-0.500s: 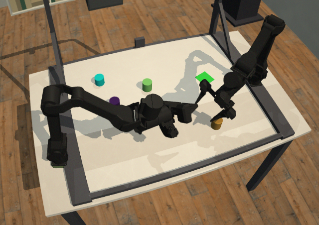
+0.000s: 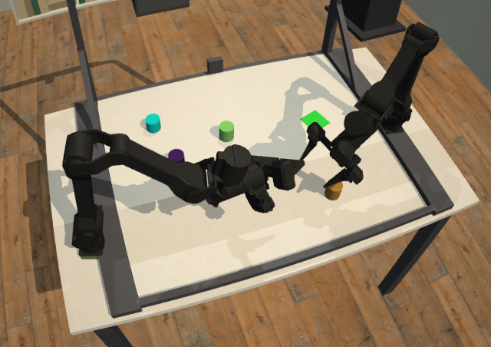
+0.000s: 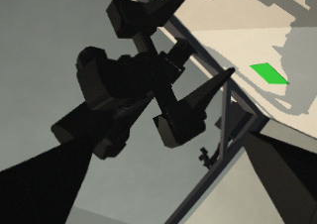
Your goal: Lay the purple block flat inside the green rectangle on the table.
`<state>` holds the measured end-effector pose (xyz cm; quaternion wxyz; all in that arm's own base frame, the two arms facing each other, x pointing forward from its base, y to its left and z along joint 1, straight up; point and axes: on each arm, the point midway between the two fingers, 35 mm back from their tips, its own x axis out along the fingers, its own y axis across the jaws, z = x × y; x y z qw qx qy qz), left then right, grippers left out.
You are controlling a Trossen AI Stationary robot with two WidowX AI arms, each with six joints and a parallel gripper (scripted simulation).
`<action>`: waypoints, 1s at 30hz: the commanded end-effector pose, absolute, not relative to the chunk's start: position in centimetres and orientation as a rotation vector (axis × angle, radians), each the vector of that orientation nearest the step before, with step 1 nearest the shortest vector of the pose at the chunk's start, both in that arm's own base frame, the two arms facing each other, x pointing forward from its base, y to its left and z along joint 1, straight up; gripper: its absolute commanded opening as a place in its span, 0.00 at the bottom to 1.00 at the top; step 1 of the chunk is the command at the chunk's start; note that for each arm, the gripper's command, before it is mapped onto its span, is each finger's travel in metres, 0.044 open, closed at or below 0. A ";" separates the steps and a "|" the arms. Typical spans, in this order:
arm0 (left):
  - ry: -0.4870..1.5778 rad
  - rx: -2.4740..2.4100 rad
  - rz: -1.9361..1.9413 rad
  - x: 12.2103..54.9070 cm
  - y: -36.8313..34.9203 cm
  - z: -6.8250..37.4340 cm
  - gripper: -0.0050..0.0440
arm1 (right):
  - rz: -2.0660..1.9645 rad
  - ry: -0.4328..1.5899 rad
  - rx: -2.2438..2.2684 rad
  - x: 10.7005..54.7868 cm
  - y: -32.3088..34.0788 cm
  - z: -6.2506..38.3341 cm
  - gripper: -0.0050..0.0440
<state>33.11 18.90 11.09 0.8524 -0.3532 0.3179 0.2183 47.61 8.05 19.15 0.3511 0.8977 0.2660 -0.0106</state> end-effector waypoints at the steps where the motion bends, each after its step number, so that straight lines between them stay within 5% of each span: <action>1: 0.647 -0.734 0.456 33.3 19.0 11.9 1.00 | 0.008 0.673 2.321 47.6 8.1 20.5 1.00; 30: 0.647 -0.734 0.456 33.3 19.0 11.9 1.00 | 0.097 0.516 1.306 42.8 8.2 26.6 1.00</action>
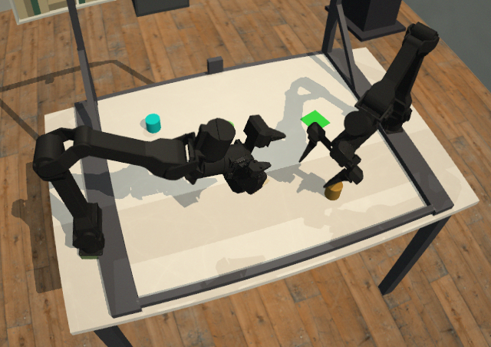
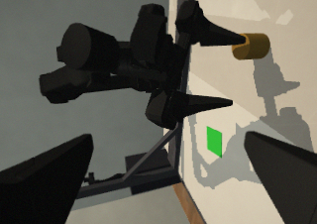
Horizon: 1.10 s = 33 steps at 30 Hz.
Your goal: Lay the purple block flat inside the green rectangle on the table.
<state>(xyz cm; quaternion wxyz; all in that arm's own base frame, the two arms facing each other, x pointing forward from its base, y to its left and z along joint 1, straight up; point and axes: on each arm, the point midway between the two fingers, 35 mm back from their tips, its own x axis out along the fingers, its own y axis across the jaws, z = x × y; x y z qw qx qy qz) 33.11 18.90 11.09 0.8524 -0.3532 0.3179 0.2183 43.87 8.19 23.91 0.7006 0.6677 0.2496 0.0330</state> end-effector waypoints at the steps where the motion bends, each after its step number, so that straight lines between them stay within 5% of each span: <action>1: 0.647 -0.734 0.456 33.3 19.0 11.9 1.00 | 0.099 0.514 1.262 42.6 8.2 26.8 1.00; 16: 0.693 -0.685 0.438 34.5 18.5 12.2 1.00 | 0.139 0.499 0.639 38.2 7.6 28.9 1.00; 33: 0.993 -0.325 0.285 42.3 12.9 13.5 1.00 | 0.204 0.510 0.016 33.0 6.5 30.4 1.00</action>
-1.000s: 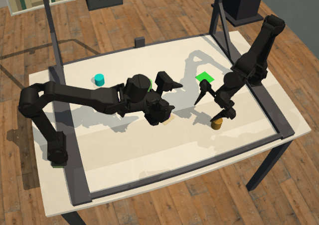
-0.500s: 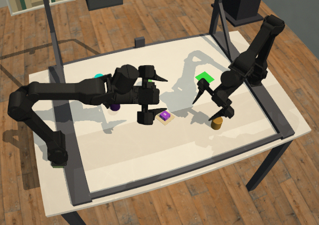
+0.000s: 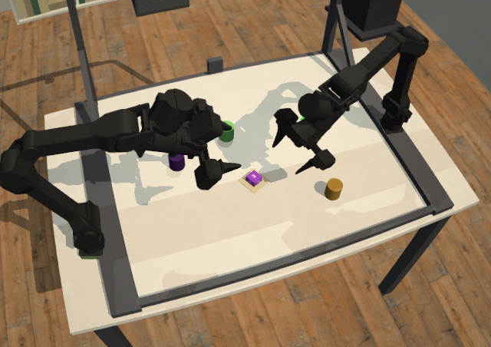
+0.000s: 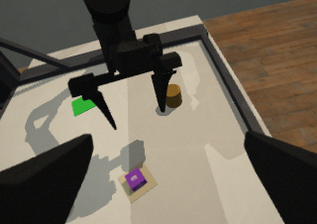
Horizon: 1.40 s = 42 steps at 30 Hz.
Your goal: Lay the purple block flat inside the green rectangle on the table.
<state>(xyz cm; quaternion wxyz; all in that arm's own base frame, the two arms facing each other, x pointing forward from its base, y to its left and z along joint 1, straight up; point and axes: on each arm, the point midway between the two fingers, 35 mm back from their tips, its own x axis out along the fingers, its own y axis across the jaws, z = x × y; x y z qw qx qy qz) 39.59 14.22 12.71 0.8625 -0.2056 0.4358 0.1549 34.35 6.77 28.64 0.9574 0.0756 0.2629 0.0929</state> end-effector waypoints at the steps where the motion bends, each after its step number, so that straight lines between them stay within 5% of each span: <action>1: 1.009 -0.302 0.275 42.8 12.5 13.4 1.00 | 0.207 0.511 -0.006 32.8 6.5 30.4 1.00; 11: 1.123 -0.173 0.217 45.5 10.4 14.3 1.00 | 0.224 0.528 -0.061 32.0 6.5 30.0 1.00; 27: 1.192 -0.130 0.195 45.8 9.5 14.3 1.00 | 0.411 0.545 -0.117 21.5 8.7 31.2 1.00; 42: 1.185 -0.134 0.197 45.6 9.5 14.6 1.00 | 0.419 0.542 -0.119 21.0 8.7 31.4 1.00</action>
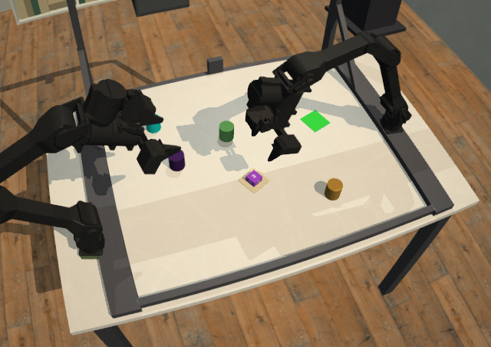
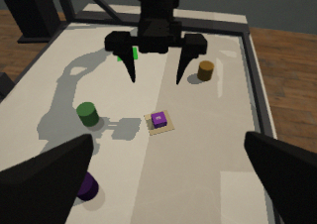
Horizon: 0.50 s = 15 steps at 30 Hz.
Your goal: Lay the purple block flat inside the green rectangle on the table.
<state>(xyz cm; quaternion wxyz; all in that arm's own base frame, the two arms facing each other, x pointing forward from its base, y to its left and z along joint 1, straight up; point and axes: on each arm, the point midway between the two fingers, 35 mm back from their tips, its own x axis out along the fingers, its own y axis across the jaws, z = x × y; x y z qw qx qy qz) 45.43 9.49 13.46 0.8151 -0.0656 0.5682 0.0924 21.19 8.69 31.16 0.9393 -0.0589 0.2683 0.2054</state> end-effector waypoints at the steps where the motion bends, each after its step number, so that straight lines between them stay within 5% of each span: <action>1: 1.185 -0.134 0.197 45.6 9.5 14.6 0.95 | 0.418 0.541 -0.119 21.0 8.7 31.4 1.00; 8: 1.232 -0.015 0.049 46.2 10.1 13.0 0.63 | 0.417 0.537 -0.118 21.1 8.6 31.6 1.00; 15: 1.266 0.155 -0.197 46.8 10.9 10.8 0.63 | 0.417 0.537 -0.118 21.1 8.6 31.6 1.00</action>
